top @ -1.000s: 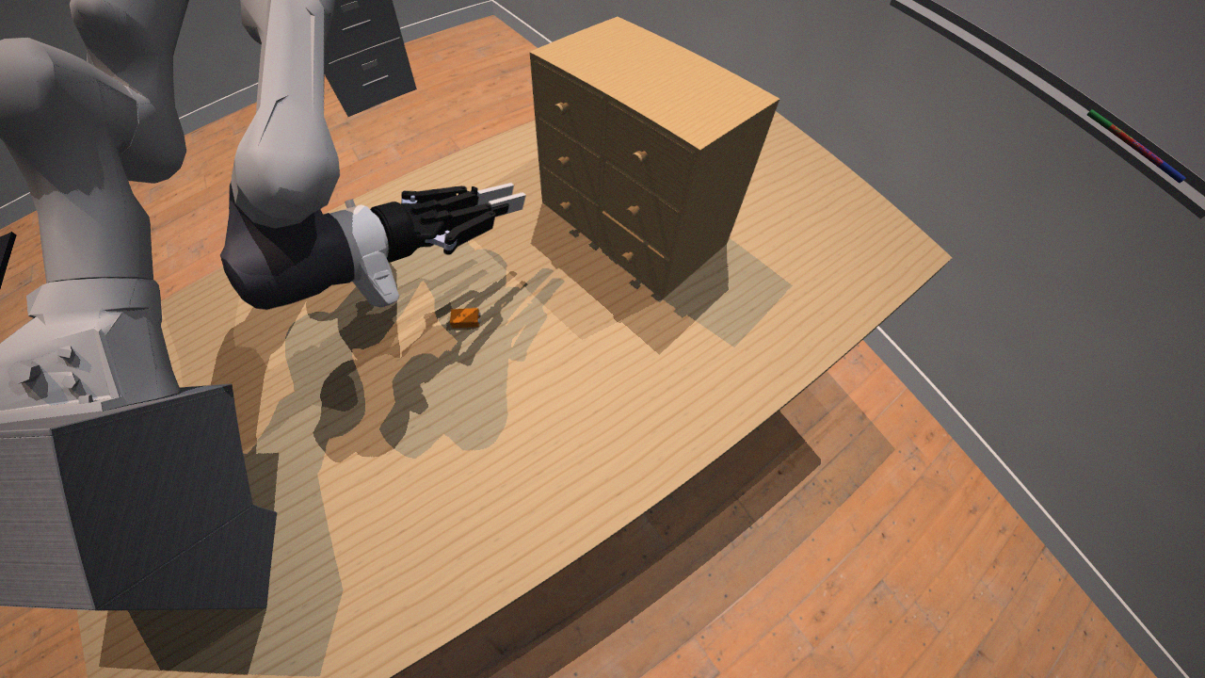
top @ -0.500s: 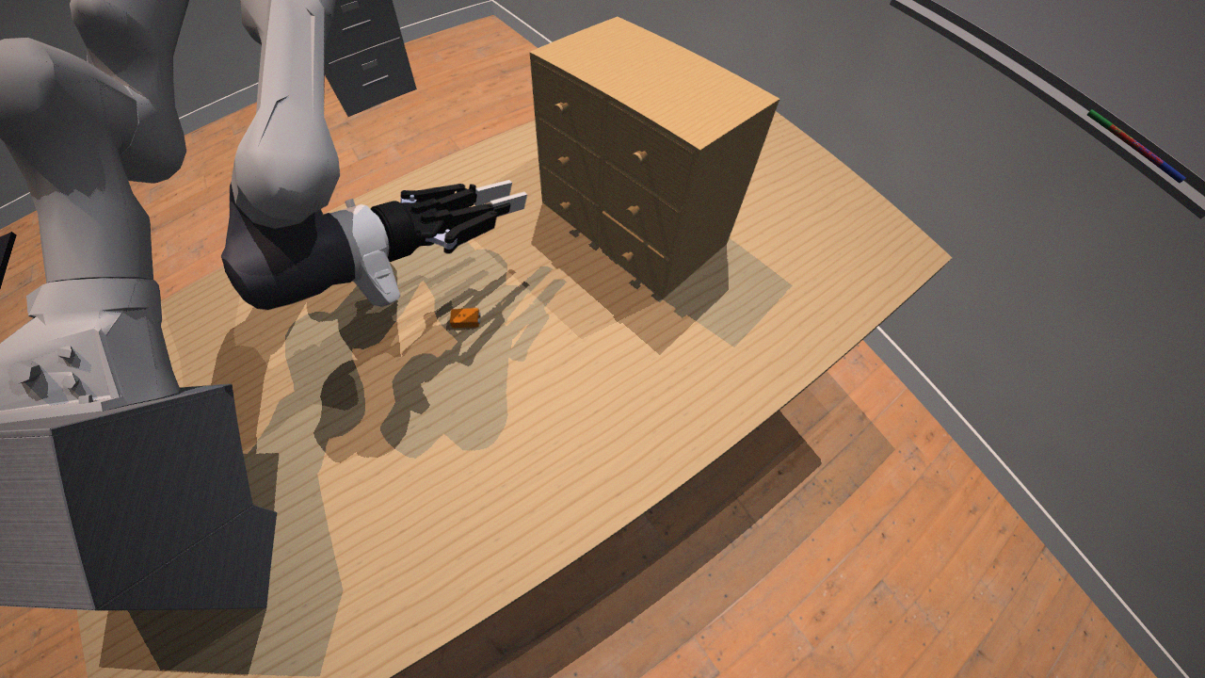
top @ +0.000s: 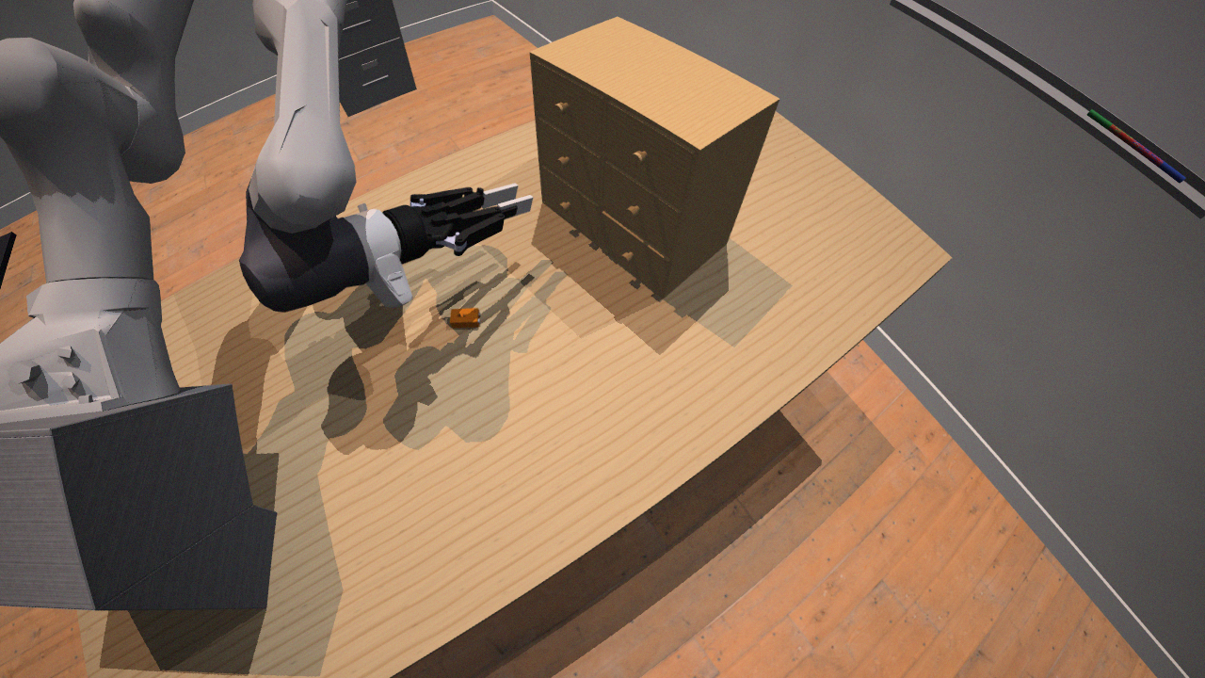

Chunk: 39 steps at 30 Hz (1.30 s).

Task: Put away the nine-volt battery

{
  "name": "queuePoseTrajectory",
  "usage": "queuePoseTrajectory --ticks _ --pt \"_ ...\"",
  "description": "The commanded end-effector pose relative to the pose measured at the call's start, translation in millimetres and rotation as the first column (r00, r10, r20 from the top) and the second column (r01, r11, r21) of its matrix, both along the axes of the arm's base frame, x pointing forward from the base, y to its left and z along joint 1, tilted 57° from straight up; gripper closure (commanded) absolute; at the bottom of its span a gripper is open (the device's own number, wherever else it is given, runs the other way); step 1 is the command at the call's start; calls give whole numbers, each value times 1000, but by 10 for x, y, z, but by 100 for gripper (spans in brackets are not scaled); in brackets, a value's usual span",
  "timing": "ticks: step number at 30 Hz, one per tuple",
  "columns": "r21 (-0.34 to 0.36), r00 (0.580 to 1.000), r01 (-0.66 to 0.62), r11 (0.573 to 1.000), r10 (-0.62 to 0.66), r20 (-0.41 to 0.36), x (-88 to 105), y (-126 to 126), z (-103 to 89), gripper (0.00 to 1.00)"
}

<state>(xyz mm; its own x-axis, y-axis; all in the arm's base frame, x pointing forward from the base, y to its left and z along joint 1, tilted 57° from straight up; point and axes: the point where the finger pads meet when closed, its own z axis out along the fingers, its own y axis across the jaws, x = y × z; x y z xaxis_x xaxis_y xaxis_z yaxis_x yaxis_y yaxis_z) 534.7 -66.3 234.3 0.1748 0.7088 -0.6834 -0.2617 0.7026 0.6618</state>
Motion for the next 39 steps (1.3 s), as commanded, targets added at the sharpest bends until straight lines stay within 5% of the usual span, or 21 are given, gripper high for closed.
queuePoseTrajectory --ticks 1,5,20,39 --pt "-8 1000 10 1000 -10 -4 192 79 -52 80" --pt "-8 1000 10 1000 -10 -4 439 213 -102 80" --pt "-8 1000 10 1000 -10 -4 816 416 -177 80" --pt "-8 1000 10 1000 -10 -4 867 444 -187 80"
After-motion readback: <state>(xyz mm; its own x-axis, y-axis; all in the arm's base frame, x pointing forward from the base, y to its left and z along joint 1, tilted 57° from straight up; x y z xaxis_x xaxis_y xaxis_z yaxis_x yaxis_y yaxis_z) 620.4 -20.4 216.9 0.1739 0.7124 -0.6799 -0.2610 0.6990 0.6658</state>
